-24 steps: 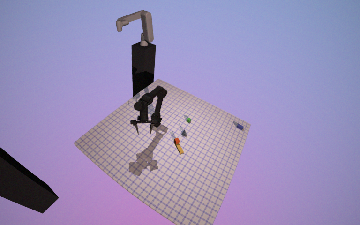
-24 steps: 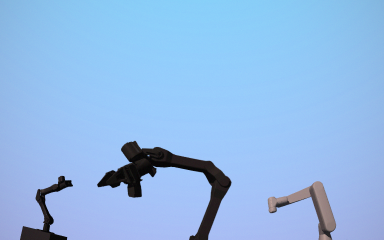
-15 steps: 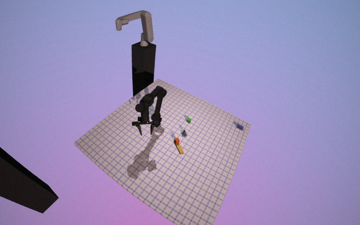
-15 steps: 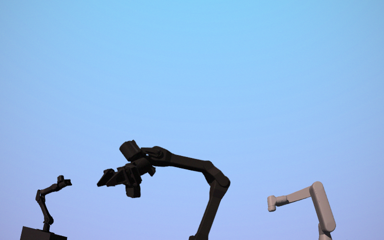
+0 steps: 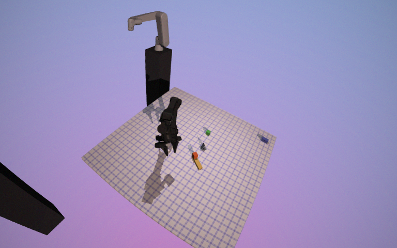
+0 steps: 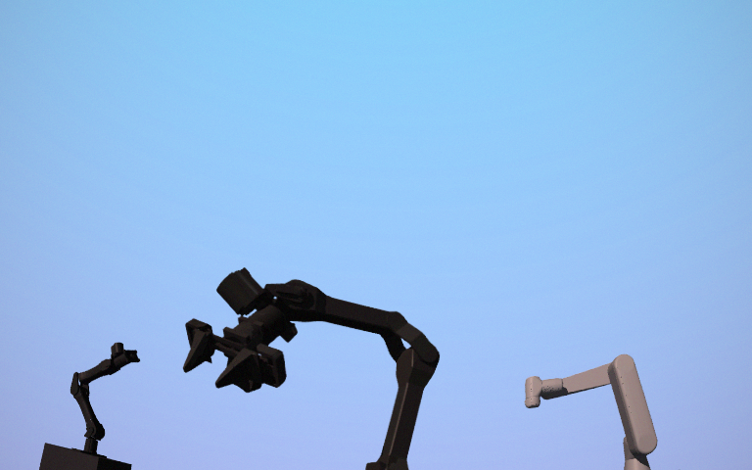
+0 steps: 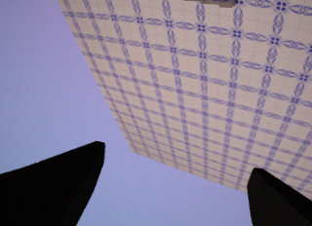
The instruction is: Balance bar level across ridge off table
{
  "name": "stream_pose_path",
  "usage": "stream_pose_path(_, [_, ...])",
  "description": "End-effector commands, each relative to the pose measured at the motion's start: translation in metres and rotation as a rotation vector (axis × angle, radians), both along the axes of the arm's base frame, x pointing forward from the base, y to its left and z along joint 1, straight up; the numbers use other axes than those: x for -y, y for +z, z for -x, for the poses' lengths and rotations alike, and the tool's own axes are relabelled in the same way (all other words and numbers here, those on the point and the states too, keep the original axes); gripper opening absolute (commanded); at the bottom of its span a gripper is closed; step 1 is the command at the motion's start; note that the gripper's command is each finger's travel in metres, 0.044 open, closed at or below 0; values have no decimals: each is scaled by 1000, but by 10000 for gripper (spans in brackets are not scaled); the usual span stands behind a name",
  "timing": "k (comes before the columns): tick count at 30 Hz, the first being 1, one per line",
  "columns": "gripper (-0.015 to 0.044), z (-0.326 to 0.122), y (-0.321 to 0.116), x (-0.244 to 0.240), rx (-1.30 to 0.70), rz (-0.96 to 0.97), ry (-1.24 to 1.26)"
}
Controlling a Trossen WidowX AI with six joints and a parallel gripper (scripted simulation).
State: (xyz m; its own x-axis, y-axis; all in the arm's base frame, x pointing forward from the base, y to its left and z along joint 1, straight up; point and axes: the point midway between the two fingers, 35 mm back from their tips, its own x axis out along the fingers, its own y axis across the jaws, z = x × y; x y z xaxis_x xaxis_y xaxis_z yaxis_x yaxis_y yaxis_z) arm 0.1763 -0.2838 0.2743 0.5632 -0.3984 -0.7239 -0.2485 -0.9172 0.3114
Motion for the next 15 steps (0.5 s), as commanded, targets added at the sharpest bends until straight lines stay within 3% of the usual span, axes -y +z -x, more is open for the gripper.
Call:
stream_pose_path(1, [315,-14,-9,-6,-80,34,126])
stream_pose_path(15, [315,-60,-36,-35,-323,196,601])
